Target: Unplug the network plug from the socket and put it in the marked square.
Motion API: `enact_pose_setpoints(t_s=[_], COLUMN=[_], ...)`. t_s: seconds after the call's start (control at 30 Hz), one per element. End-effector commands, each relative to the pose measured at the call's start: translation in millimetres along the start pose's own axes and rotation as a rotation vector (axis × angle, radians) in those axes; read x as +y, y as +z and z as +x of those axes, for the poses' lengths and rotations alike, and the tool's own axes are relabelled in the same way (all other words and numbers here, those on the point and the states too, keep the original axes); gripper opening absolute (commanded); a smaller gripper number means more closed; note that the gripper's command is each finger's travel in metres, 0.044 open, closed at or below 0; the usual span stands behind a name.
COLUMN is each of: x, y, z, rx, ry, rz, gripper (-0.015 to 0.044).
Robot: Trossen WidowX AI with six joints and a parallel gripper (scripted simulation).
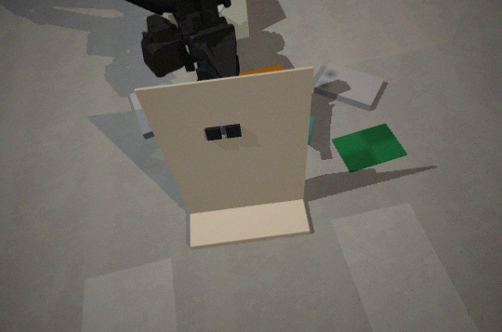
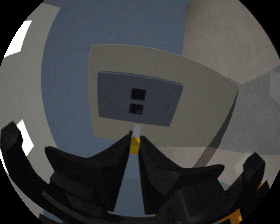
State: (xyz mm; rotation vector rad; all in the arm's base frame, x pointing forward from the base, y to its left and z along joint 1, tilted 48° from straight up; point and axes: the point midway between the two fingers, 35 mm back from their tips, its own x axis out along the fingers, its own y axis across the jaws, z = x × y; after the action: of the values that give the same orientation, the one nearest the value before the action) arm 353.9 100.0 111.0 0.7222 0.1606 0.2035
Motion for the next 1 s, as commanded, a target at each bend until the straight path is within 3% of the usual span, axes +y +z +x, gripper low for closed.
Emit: enact_pose_setpoints(t_s=[0.0,0.97], x=[0,0], y=[0,-8], z=[-4,-20], rx=[-0.004,-0.004], ry=[-0.002,-0.002], rz=[0.004,0.004], gripper=[0.0000,0.0000])
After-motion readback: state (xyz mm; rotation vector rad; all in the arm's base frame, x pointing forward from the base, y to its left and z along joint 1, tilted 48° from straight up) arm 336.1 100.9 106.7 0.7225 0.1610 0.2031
